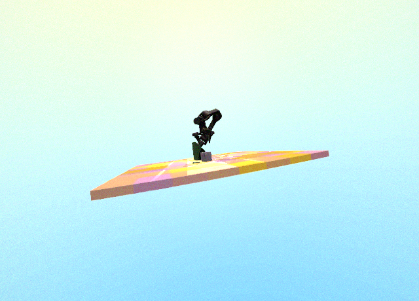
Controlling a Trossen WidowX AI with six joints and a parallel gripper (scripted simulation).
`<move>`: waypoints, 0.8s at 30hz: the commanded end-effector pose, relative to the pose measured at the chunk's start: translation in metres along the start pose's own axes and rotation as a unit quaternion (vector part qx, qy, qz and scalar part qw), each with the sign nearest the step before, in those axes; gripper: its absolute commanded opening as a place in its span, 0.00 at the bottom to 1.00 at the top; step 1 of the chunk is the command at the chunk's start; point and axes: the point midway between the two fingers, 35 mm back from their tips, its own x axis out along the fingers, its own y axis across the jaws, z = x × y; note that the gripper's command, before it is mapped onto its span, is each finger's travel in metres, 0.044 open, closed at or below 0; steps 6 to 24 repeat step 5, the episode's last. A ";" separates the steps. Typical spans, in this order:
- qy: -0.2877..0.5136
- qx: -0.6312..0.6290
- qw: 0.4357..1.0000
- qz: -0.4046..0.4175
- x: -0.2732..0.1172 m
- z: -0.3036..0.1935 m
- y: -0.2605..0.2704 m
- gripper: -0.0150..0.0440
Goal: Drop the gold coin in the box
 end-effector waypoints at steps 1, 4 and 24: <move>0.003 -0.004 1.000 -0.001 -0.003 0.000 0.001 1.00; 0.003 -0.004 1.000 -0.001 -0.003 0.000 0.001 1.00; 0.003 -0.004 1.000 -0.001 -0.003 0.000 0.001 1.00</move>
